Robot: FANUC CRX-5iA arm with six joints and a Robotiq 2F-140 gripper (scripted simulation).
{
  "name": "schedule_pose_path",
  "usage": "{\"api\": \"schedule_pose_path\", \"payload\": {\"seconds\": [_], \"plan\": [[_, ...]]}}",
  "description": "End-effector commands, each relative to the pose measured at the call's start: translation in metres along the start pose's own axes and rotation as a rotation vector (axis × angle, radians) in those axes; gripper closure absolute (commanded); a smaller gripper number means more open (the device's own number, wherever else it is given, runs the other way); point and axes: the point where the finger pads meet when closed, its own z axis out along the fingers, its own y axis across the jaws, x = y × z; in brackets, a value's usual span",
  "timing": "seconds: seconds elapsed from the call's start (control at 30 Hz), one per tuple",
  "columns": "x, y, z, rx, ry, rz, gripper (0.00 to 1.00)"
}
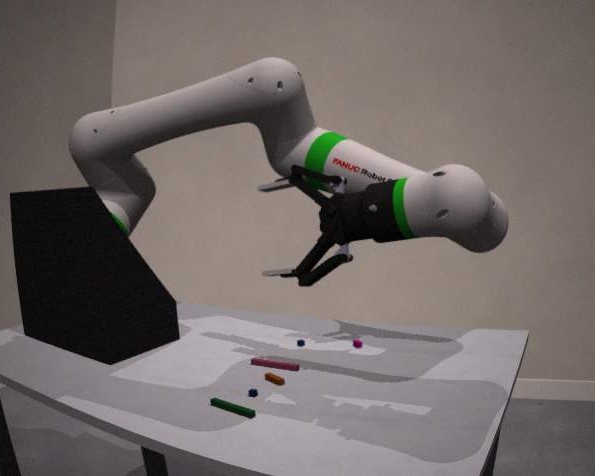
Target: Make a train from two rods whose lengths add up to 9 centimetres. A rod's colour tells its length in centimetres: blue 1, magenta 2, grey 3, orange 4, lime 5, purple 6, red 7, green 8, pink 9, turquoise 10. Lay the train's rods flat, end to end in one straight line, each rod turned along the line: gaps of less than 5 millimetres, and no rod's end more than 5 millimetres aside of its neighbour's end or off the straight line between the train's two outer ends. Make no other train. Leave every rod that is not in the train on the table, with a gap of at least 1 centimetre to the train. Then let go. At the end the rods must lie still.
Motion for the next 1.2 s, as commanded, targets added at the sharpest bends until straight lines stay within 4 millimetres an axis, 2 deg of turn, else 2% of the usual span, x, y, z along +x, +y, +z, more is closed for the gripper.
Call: {"api": "schedule_pose_path", "payload": {"seconds": [0.0, 0.73, 1.0, 1.1, 1.17], "plan": [[0.000, 0.000, 0.000, 0.000, 0.000, 0.000, 0.00], [0.001, -0.002, 0.000, 0.008, 0.013, -0.018, 0.00], [0.011, -0.017, 0.000, 0.073, 0.149, -0.190, 0.00], [0.011, -0.017, 0.000, 0.073, 0.149, -0.190, 0.00], [0.017, -0.024, -0.001, 0.102, 0.222, -0.278, 0.00]]}}
